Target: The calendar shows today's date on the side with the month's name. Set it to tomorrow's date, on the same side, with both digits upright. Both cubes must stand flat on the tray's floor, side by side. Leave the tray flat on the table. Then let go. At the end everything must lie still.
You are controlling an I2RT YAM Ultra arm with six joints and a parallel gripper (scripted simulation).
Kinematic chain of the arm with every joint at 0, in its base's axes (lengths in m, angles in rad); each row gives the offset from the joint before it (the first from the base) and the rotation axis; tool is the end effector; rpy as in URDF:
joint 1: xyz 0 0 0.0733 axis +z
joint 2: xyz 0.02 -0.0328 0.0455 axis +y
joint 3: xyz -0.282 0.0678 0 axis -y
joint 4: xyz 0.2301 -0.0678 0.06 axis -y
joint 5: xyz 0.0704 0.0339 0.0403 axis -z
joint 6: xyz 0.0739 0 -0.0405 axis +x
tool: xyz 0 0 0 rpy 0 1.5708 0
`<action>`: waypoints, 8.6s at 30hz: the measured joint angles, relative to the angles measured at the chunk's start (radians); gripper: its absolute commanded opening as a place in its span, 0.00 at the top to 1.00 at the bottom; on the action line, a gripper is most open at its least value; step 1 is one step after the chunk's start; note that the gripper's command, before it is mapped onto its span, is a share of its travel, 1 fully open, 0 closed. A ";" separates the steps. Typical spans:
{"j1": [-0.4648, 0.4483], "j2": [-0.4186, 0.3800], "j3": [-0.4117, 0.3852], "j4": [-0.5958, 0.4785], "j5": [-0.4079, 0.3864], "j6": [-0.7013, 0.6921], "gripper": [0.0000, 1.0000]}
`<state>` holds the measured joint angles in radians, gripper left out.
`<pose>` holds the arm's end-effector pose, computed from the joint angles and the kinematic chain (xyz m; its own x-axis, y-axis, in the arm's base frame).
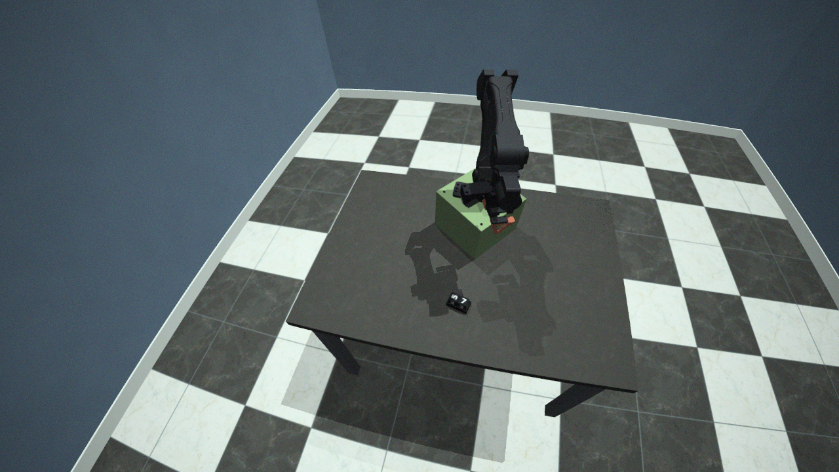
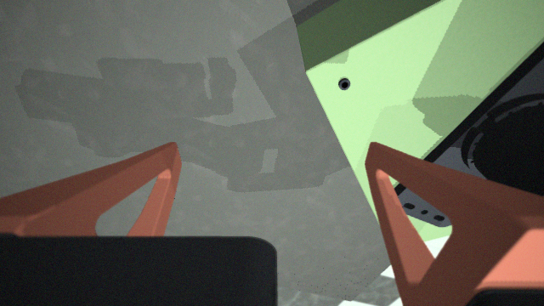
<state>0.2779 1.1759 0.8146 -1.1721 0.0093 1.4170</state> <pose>0.1472 0.0424 0.2097 -0.4180 0.9083 -0.0149 0.9076 0.4182 0.0355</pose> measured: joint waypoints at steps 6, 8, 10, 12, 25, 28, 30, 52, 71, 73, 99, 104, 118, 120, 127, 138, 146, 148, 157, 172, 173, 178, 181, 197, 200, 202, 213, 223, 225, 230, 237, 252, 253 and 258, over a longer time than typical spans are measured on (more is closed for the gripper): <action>0.000 0.000 0.000 0.000 0.000 0.000 0.00; 0.000 0.000 0.000 0.000 0.000 0.000 0.00; 0.000 0.000 0.000 0.000 0.000 0.000 0.00; 0.000 0.000 0.000 0.000 0.000 0.000 0.00; -0.044 0.089 0.047 0.017 -0.011 0.023 0.00; -0.104 0.215 0.112 0.059 -0.021 0.056 0.00; -0.154 0.322 0.167 0.103 -0.029 0.087 0.00; -0.374 0.767 0.380 0.379 -0.065 0.285 0.00; -0.365 0.913 0.306 0.546 -0.065 0.297 0.55; -0.364 0.903 0.308 0.563 -0.065 0.298 0.55; -0.365 0.898 0.307 0.584 -0.065 0.298 0.55; -0.365 0.898 0.307 0.584 -0.065 0.298 0.55; -0.364 0.911 0.305 0.598 -0.065 0.298 0.55; -0.364 0.911 0.306 0.600 -0.065 0.298 0.55; -0.363 0.934 0.299 0.621 -0.065 0.300 0.55; -0.360 0.971 0.293 0.668 -0.065 0.302 0.55; -0.359 1.009 0.288 0.705 -0.065 0.304 0.55; -0.358 1.017 0.288 0.714 -0.065 0.304 0.55; -0.357 1.038 0.287 0.742 -0.065 0.306 0.55; -0.357 1.046 0.287 0.757 -0.065 0.306 0.55; -0.357 1.046 0.287 0.757 -0.065 0.306 0.55; -0.357 1.046 0.287 0.757 -0.065 0.306 0.55; -0.357 1.046 0.287 0.757 -0.065 0.306 0.55; -0.357 1.046 0.287 0.757 -0.065 0.306 0.55; -0.357 1.046 0.287 0.757 -0.065 0.306 0.55; -0.357 1.046 0.287 0.757 -0.065 0.306 0.55; -0.356 1.056 0.287 0.764 -0.065 0.306 0.55; -0.354 1.091 0.287 0.795 -0.065 0.308 0.55; -0.354 1.101 0.287 0.805 -0.065 0.309 0.55; -0.352 1.127 0.287 0.823 -0.065 0.310 0.55; -0.352 1.136 0.288 0.840 -0.065 0.311 0.55; -0.352 1.136 0.288 0.842 -0.065 0.311 0.55; -0.352 1.136 0.288 0.842 -0.065 0.311 0.55; -0.352 1.136 0.288 0.842 -0.065 0.311 0.55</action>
<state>-0.0742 2.3116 1.1030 -0.3298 -0.0559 1.7275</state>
